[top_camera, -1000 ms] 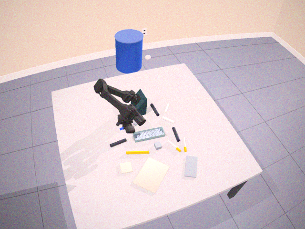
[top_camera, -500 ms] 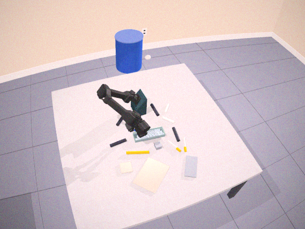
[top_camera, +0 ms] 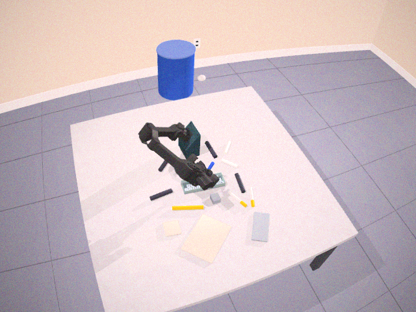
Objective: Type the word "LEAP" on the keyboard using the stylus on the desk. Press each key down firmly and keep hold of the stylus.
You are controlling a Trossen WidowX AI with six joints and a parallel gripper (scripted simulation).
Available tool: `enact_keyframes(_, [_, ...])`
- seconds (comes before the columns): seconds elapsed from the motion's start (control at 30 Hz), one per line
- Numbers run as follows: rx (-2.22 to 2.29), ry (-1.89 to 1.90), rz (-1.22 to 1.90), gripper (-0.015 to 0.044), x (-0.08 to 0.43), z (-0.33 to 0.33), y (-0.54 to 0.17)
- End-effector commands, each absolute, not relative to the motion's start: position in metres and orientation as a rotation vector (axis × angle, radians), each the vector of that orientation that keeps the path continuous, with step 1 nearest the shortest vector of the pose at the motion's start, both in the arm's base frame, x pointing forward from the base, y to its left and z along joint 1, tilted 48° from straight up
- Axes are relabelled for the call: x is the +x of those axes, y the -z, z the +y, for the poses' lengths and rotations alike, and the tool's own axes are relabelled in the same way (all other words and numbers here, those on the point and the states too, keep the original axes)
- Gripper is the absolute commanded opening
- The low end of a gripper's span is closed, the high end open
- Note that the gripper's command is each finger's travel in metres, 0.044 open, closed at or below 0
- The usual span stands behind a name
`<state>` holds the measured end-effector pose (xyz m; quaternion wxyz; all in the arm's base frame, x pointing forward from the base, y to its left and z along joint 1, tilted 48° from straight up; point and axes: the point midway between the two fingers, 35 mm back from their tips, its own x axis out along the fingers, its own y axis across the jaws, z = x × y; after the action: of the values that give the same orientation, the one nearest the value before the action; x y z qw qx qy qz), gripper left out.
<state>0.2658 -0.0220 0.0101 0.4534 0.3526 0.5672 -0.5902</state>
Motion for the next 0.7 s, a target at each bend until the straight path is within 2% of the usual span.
enact_keyframes(0.0, [0.956, 1.337, 1.497, 0.0, 0.288, -0.003, -0.01])
enact_keyframes(0.23, [1.06, 1.167, 1.648, 0.0, 0.311, 0.024, -0.006])
enact_keyframes(0.67, [1.059, 1.169, 1.648, 0.0, 0.311, -0.001, 0.017])
